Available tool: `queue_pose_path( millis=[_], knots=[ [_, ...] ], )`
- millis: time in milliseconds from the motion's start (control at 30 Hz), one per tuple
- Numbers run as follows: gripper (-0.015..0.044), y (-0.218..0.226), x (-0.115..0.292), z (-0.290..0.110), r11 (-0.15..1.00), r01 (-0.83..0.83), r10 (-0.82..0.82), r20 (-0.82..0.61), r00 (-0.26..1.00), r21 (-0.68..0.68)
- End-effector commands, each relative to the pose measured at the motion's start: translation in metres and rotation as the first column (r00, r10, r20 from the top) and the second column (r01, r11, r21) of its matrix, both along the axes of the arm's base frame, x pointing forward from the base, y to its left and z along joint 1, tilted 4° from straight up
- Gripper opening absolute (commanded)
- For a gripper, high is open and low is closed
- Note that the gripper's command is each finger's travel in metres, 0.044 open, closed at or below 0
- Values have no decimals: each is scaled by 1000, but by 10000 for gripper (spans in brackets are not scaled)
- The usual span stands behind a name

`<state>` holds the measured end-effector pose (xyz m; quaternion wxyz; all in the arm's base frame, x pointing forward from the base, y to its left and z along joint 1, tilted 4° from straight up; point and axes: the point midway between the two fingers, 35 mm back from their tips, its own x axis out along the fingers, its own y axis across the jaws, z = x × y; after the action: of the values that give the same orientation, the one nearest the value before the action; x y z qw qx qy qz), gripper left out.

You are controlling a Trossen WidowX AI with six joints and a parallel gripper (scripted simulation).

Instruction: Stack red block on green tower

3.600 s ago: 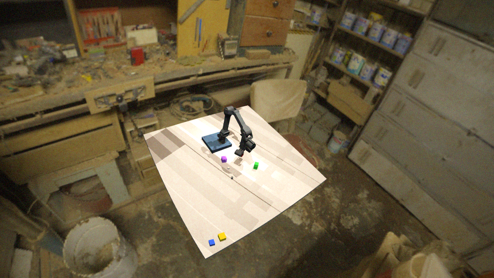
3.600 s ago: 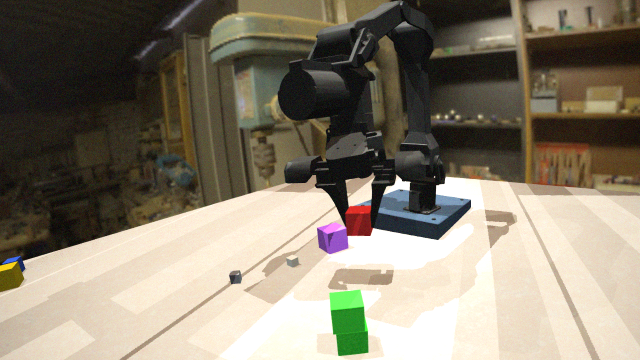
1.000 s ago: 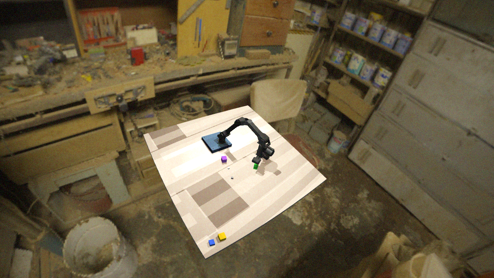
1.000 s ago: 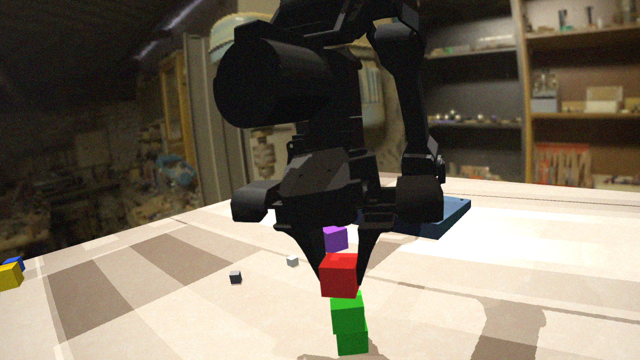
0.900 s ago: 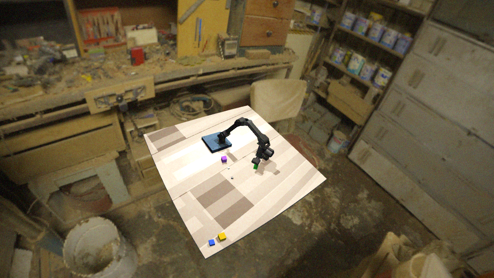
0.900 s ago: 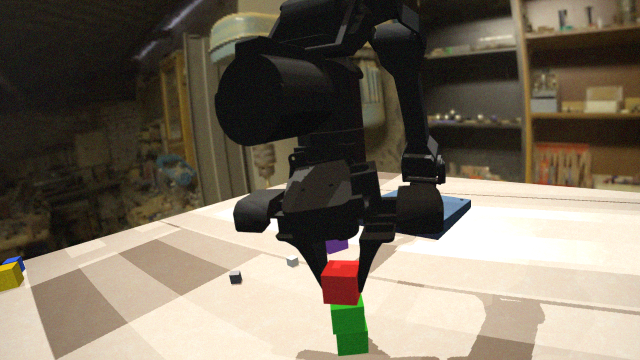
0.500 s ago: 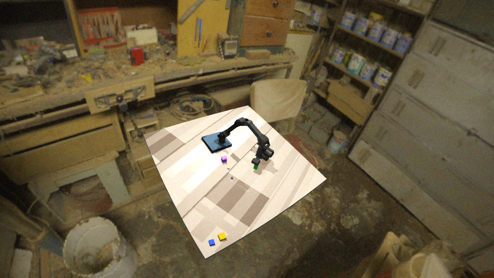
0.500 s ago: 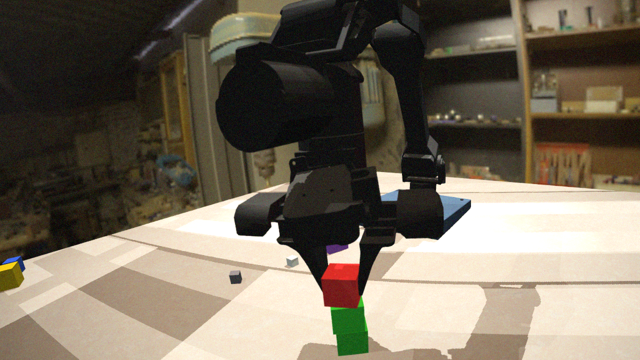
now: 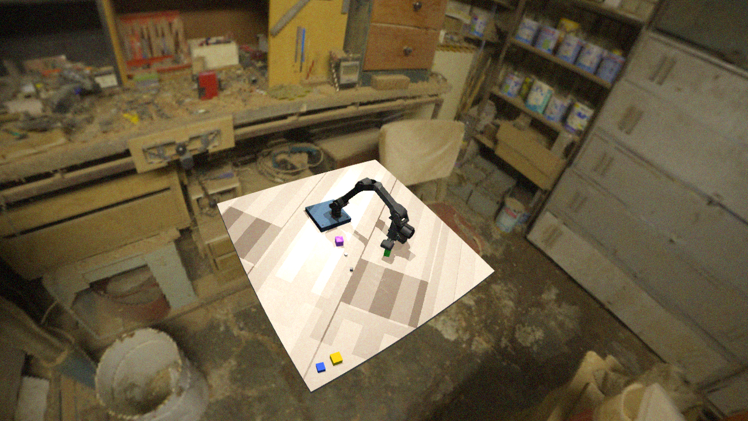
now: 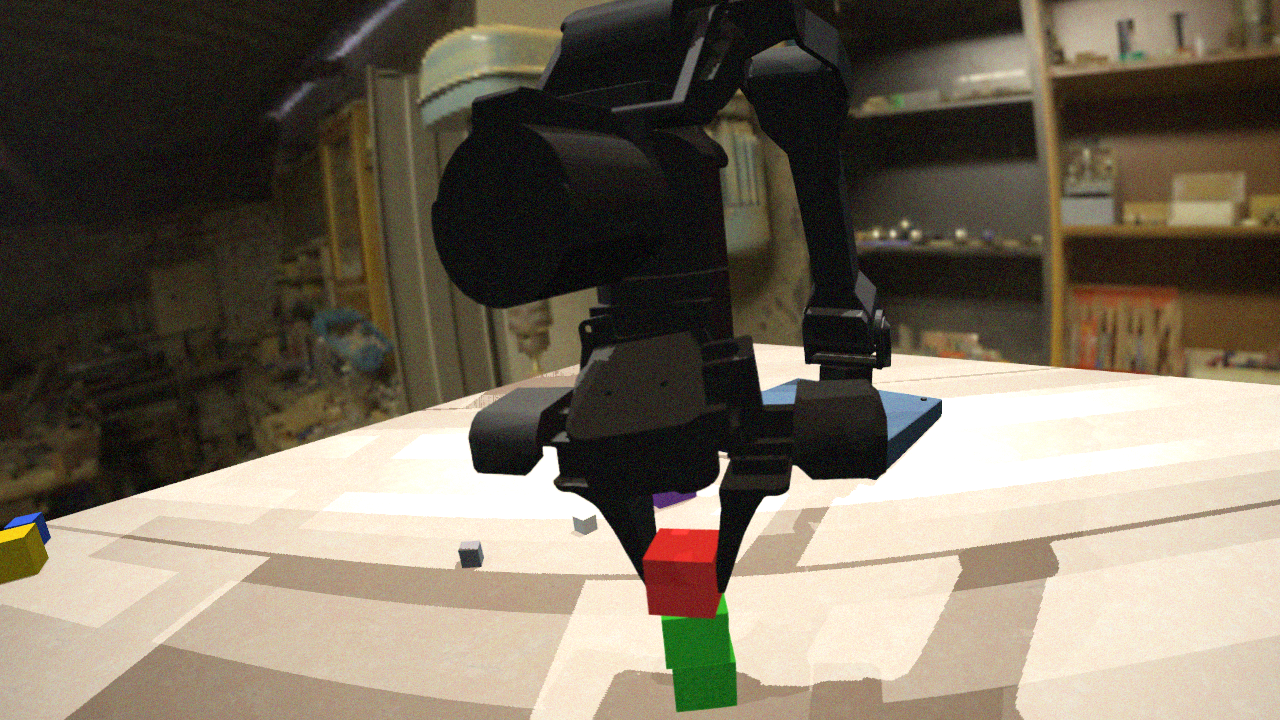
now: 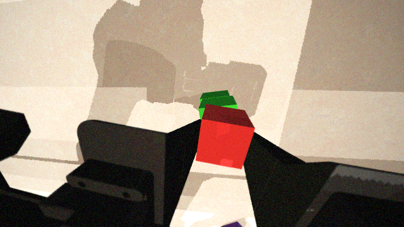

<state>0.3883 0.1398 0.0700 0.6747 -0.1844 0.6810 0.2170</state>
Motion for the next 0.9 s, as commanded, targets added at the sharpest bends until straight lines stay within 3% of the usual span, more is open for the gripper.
queue_pose_path(
  millis=[0,300,867],
  knots=[
    [0,1,0,-1,1000,6,-6,-3,1000,3],
    [0,1,0,5,1000,6,-6,-3,1000,3],
    [440,0,-1,0,1000,0,0,-4,1000,-1]
  ],
)
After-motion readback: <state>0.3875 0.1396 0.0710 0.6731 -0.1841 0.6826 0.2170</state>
